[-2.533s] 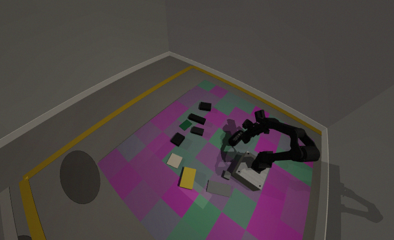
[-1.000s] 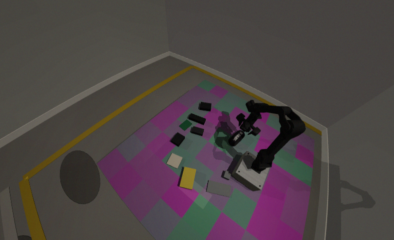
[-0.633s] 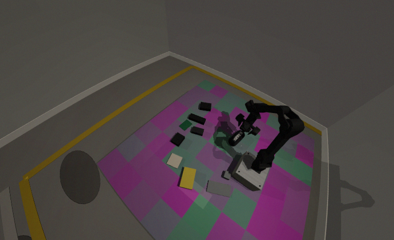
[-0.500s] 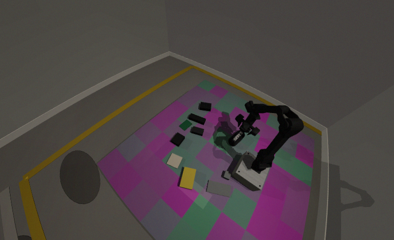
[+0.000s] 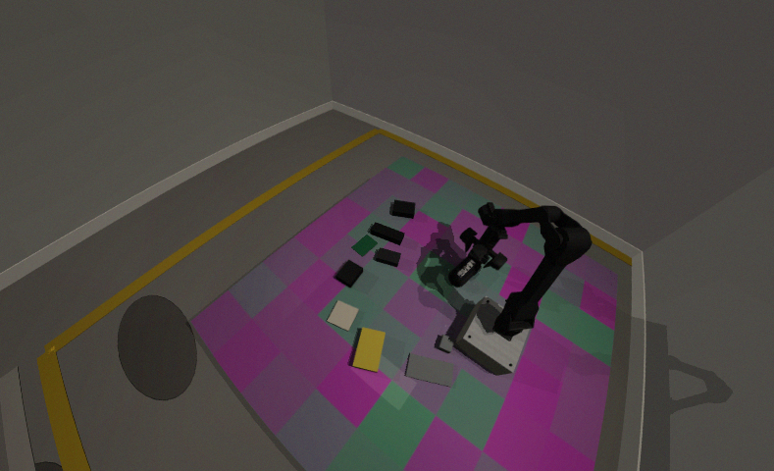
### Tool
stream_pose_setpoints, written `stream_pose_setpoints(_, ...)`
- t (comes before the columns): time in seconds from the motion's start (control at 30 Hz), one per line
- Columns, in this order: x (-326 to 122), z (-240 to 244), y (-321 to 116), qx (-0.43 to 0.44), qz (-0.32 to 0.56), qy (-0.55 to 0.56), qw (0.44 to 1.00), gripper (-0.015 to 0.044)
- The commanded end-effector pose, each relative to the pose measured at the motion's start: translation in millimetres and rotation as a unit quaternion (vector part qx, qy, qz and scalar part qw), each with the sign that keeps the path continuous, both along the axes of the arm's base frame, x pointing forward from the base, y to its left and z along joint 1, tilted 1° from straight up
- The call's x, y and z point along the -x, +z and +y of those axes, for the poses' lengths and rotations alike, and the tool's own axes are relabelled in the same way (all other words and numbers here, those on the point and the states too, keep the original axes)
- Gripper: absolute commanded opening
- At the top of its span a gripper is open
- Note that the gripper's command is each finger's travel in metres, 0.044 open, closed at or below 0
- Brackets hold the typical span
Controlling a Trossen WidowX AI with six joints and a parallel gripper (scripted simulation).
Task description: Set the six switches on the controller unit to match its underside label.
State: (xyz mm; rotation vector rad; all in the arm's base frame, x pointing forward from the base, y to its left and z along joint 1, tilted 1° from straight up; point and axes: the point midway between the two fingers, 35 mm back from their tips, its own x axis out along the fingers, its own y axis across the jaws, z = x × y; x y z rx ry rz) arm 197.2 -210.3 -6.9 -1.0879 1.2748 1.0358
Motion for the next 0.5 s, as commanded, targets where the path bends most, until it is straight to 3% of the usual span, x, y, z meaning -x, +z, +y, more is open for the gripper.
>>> stream_pose_setpoints(0.0,1.1,0.2,-6.8,0.001,0.003,0.003,1.000,0.0440)
stream_pose_setpoints(0.43,1.7,1.0,-24.6,0.002,0.003,0.005,1.000,0.0440)
stream_pose_setpoints(0.47,1.7,1.0,-24.6,0.002,0.003,0.005,1.000,0.0414)
